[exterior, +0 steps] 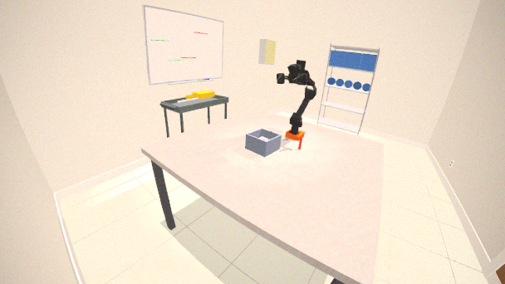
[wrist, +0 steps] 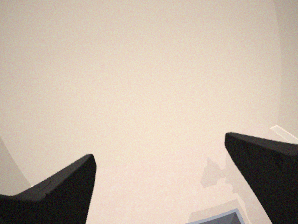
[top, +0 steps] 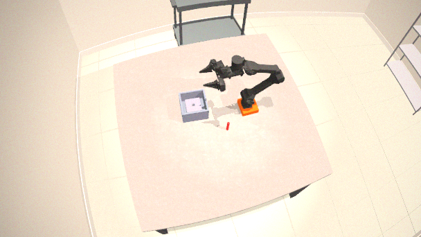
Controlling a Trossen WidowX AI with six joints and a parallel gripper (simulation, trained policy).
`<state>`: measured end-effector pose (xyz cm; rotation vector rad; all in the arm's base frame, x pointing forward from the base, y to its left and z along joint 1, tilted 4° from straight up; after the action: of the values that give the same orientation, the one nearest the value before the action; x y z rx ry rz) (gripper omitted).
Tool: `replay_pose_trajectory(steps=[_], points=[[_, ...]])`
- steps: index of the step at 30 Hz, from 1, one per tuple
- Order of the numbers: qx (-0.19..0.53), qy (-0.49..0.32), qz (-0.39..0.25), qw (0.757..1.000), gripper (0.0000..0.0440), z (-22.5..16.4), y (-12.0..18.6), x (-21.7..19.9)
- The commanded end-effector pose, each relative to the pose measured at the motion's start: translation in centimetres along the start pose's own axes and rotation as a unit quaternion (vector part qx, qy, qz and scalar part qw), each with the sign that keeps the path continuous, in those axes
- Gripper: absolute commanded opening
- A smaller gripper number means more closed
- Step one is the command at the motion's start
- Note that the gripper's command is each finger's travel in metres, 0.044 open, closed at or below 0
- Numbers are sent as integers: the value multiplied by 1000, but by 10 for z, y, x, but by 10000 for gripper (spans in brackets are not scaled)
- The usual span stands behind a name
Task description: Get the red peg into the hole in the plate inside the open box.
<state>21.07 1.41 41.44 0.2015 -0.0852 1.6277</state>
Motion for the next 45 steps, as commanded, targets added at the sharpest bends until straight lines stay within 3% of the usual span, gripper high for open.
replay_pose_trajectory(steps=[1, 9, 18, 34, 40, 45], points=[[52, -34, -3, 998, 440, -23, -10, 3], [163, -107, -15, 981, 440, -72, -18, 13], [286, -175, -56, 940, 440, -128, -16, 24], [467, -250, -199, 825, 440, -220, 13, 41], [504, -269, -261, 778, 440, -251, 23, 47], [514, -286, -292, 754, 440, -273, 26, 51]])
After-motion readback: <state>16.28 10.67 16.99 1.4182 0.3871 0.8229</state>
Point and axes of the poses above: the point midway between the two fingers, 35 mm back from their tips, its own y axis back along the fingers, its own x axis across the jaws, z = x × y, the point moved 5 cm from there along y, back along the fingers, and after that the axes turned 1 degree about -y, right-handed, at the moved point
